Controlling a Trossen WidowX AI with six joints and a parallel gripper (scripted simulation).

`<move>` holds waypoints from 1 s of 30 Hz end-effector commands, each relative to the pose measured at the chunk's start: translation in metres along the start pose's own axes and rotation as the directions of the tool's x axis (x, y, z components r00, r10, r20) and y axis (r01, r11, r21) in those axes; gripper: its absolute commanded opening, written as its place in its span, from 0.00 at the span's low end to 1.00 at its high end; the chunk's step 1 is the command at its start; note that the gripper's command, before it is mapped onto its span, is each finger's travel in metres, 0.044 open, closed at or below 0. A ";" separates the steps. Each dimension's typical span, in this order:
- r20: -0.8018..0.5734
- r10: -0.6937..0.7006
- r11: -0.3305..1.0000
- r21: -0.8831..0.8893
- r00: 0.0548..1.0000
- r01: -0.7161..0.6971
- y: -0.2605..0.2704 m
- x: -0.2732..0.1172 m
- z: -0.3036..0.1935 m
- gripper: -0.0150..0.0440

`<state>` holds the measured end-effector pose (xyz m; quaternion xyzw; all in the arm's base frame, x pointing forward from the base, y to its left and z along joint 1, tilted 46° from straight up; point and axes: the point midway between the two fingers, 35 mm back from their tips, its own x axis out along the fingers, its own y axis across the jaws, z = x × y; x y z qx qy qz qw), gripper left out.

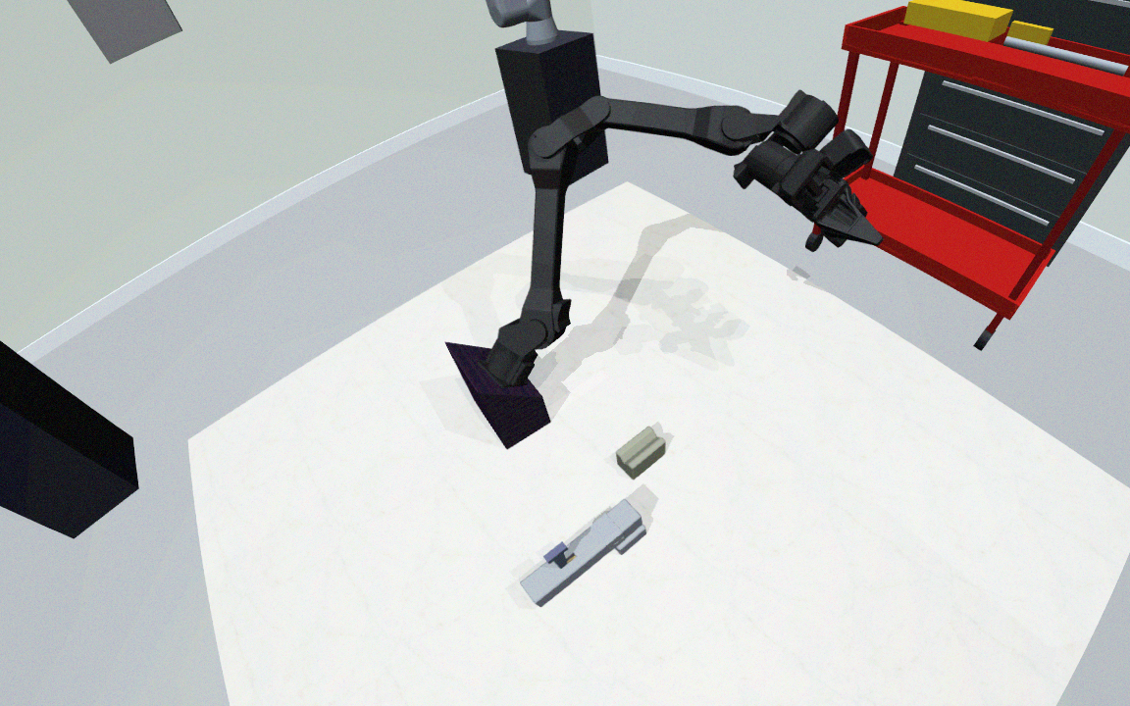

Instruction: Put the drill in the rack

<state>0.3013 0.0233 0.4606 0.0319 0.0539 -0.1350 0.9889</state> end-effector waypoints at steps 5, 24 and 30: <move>-0.348 -0.048 0.955 -0.291 0.936 -0.059 -0.011 0.087 -0.100 0.25; -0.956 0.224 0.916 0.141 0.190 -0.375 -0.164 0.126 -0.384 0.25; -0.837 0.544 0.817 0.514 0.055 -0.259 -0.200 0.088 -0.446 0.25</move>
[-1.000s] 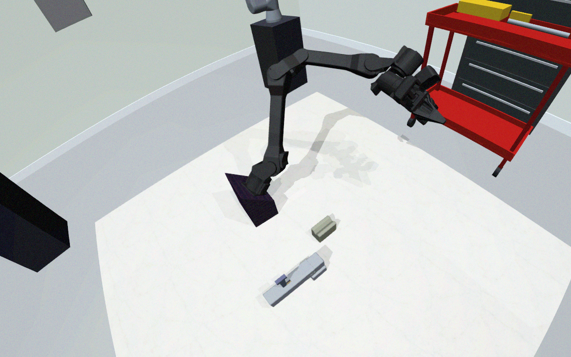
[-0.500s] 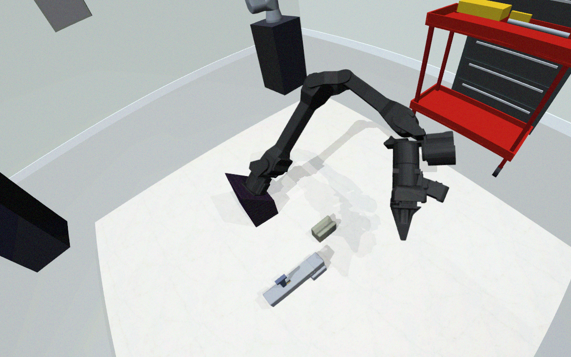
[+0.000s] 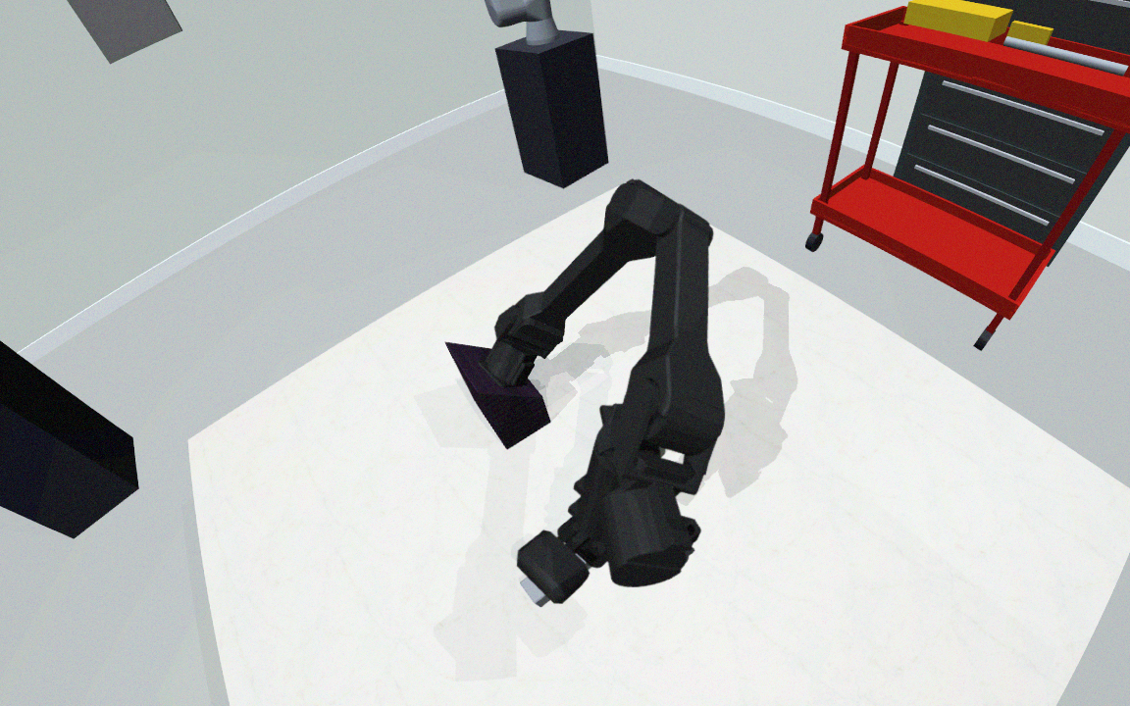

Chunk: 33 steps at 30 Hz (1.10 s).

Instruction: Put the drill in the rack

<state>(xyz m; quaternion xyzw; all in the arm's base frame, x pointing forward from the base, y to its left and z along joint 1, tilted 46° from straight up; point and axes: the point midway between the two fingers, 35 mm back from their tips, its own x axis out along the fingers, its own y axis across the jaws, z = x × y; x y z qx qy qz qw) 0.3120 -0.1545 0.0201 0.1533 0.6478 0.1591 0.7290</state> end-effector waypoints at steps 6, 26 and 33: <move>0.077 0.305 0.939 0.144 0.949 -0.313 -0.022 0.026 -0.047 0.25; 0.078 0.305 0.939 0.143 0.949 -0.314 -0.015 0.041 -0.046 0.25; 0.078 0.305 0.939 0.143 0.949 -0.314 -0.015 0.040 -0.047 0.25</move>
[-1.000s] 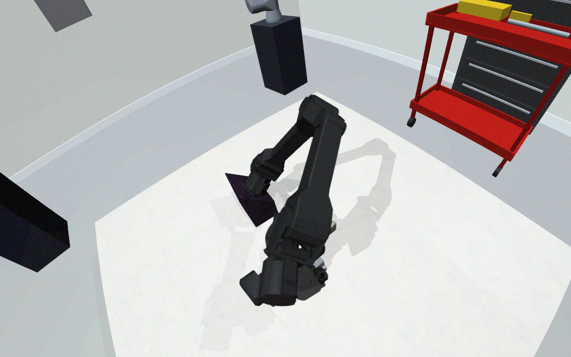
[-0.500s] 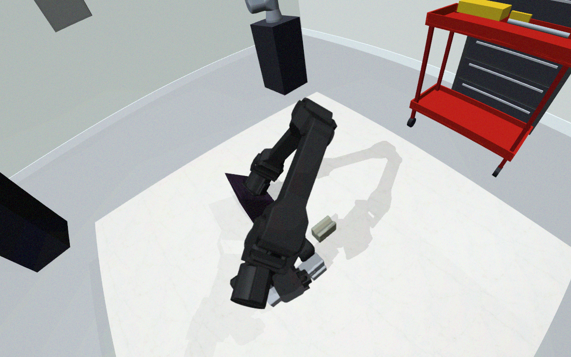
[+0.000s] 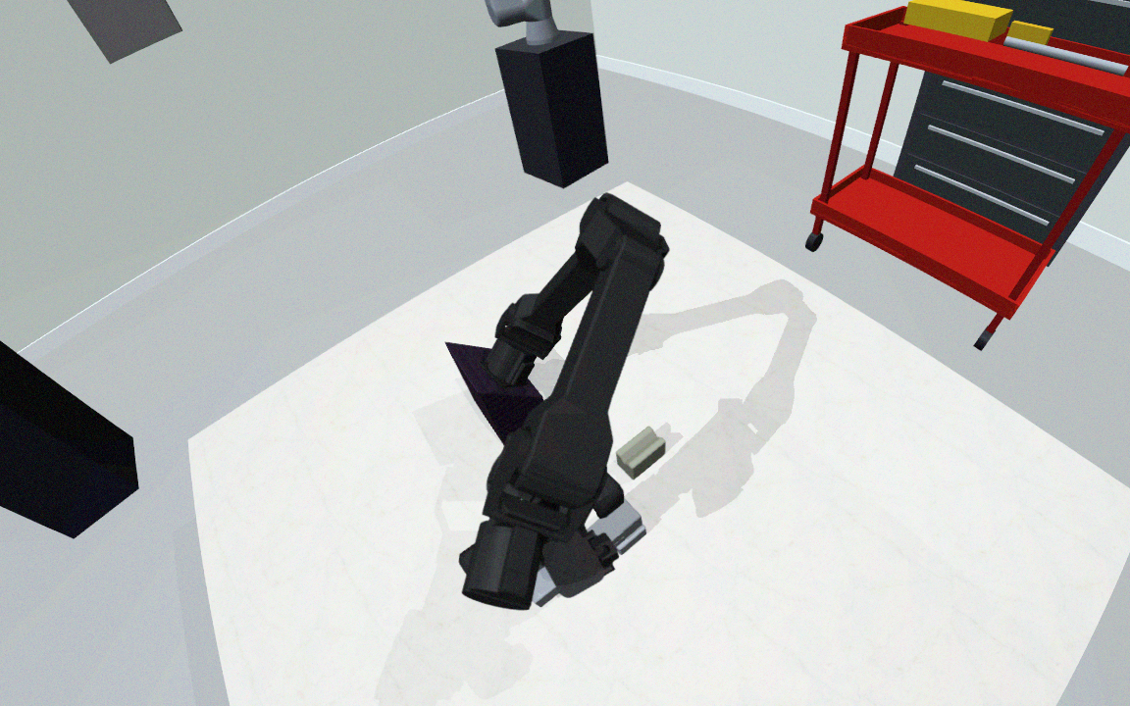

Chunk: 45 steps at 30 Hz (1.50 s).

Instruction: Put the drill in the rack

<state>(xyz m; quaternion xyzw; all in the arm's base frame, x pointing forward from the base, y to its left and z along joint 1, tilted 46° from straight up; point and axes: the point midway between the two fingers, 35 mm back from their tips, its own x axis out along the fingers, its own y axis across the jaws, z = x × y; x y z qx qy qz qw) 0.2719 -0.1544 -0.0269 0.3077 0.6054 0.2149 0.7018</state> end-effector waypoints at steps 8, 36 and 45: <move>-0.004 0.011 1.000 0.008 1.000 -0.011 0.003 0.002 -0.004 0.25; -0.004 0.012 1.000 0.008 1.000 -0.012 0.001 0.011 0.000 0.25; -0.004 0.012 1.000 0.008 1.000 -0.012 0.002 0.014 -0.002 0.25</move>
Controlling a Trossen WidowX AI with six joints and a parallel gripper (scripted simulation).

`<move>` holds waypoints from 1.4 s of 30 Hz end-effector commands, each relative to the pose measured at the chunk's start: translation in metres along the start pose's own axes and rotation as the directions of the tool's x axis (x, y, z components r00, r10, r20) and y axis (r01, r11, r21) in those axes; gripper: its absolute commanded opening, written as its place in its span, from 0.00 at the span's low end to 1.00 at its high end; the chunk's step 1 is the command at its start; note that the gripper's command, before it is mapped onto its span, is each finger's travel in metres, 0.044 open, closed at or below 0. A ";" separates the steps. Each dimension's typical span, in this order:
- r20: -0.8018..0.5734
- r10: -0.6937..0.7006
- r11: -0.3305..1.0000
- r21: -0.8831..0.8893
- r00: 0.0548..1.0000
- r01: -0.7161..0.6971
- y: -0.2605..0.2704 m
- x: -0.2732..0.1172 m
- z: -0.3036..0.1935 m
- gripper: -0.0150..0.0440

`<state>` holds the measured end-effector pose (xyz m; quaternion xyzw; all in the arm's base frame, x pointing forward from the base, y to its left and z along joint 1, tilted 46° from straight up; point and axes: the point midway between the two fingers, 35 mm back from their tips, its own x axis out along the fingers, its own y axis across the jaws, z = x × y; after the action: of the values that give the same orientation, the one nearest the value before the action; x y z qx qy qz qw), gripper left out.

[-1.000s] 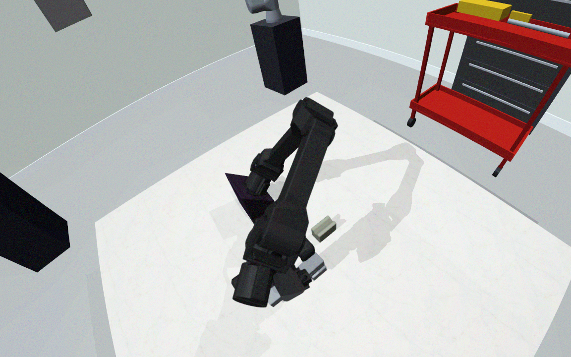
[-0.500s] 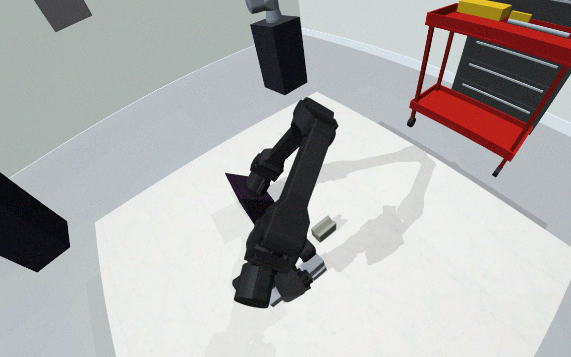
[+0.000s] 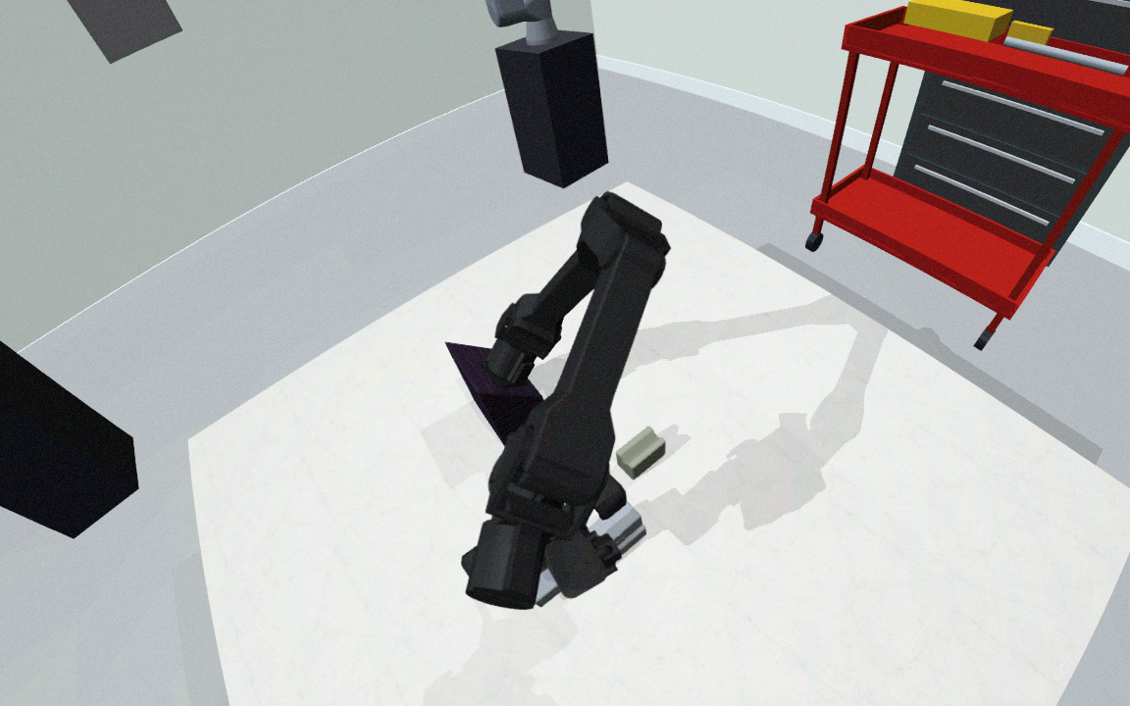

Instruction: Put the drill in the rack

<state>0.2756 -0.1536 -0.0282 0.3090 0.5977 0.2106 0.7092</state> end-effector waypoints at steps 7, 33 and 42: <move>-0.027 0.015 1.000 0.009 1.000 -0.014 0.002 0.014 -0.008 0.25; -0.027 0.015 1.000 0.009 1.000 -0.015 0.003 0.023 -0.010 0.25; -0.027 0.015 1.000 0.009 1.000 -0.015 0.003 0.026 -0.011 0.25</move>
<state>0.2736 -0.1505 -0.0314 0.3077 0.5916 0.2027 0.7171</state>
